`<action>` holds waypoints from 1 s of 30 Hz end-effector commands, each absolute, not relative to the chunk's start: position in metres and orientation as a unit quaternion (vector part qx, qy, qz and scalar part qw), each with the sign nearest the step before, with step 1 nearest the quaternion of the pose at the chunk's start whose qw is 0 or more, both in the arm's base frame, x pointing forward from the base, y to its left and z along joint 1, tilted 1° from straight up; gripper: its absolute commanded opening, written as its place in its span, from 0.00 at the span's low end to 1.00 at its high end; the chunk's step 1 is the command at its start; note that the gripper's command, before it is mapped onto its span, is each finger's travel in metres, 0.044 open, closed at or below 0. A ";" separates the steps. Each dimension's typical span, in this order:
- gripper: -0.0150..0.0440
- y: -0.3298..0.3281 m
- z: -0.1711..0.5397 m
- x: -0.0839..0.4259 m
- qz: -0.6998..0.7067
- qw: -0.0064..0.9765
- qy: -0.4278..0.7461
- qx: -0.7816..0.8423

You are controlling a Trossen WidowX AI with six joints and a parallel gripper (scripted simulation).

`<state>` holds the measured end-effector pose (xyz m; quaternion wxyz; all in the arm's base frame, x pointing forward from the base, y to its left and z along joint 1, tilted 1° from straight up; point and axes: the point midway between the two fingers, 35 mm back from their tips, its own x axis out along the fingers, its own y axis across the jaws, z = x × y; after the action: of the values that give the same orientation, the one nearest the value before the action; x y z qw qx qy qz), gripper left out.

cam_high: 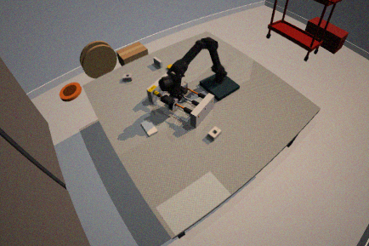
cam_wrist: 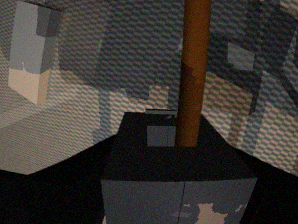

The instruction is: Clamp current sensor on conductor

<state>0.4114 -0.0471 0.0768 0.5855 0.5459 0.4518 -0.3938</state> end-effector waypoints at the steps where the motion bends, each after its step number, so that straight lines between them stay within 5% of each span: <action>1: 0.25 -0.047 0.079 0.412 -0.391 0.587 0.449 0.548; 30: 0.30 -0.047 0.074 0.408 -0.465 0.530 0.519 0.483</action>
<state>0.4082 -0.0471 0.0738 0.5298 0.4828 0.5188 -0.4658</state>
